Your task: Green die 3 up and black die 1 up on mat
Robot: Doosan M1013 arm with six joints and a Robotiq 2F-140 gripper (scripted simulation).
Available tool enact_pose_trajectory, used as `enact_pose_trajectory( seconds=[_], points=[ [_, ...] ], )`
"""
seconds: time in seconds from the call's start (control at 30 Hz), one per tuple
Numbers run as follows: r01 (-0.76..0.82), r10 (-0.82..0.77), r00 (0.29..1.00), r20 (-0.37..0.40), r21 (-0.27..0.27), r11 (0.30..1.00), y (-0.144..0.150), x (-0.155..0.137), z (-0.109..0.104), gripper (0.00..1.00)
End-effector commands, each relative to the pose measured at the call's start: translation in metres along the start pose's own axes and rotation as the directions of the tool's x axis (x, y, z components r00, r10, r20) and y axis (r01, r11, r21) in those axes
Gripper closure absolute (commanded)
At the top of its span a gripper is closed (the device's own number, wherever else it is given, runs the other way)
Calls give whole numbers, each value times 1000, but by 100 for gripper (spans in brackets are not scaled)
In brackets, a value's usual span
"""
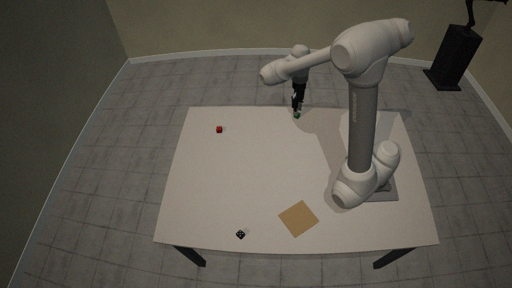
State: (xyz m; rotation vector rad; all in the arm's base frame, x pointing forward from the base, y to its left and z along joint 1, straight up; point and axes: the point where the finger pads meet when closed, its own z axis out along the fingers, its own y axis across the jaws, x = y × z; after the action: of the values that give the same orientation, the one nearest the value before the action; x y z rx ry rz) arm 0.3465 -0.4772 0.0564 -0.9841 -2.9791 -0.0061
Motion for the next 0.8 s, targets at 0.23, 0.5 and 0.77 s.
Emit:
enact_pose_trajectory(
  seconds=[0.23,0.5,0.77],
  points=[
    [0,0,1000,0,0,1000,0,0,11,65],
    [0,0,1000,0,0,1000,0,0,23,65],
    [0,0,1000,0,0,1000,0,0,33,65]
  ],
)
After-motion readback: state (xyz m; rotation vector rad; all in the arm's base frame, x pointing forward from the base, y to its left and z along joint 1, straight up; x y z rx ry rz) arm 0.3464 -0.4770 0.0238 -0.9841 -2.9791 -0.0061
